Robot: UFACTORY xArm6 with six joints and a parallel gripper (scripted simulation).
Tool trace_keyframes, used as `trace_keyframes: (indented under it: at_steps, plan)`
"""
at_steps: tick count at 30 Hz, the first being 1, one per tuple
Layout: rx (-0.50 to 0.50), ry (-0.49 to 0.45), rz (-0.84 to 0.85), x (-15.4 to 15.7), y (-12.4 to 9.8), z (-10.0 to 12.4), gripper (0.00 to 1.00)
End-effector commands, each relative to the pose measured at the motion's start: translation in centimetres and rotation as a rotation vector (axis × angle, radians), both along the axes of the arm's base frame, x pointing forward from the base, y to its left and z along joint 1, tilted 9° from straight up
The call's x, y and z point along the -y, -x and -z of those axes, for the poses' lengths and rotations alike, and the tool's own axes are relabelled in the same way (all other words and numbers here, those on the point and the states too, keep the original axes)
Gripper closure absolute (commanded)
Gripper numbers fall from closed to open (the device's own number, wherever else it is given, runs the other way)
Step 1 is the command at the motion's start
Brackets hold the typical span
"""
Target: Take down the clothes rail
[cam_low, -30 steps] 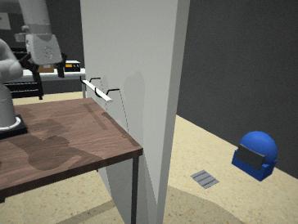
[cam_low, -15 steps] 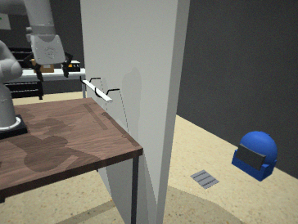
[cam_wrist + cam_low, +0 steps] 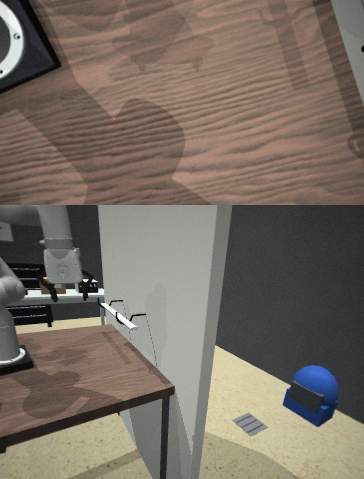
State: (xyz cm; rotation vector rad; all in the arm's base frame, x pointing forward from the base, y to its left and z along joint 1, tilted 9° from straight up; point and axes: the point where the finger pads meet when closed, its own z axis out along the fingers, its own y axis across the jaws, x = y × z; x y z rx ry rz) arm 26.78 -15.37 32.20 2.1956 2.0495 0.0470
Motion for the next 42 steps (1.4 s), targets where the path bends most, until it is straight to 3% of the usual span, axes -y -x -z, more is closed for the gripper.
trace_keyframes:
  at_steps: [1,42]
  plan:
    - [0.004,-0.006,0.175,-1.4,-0.4,0.2,0.0]
    - [0.081,-0.109,1.334,-10.6,-0.6,2.5,0.0]
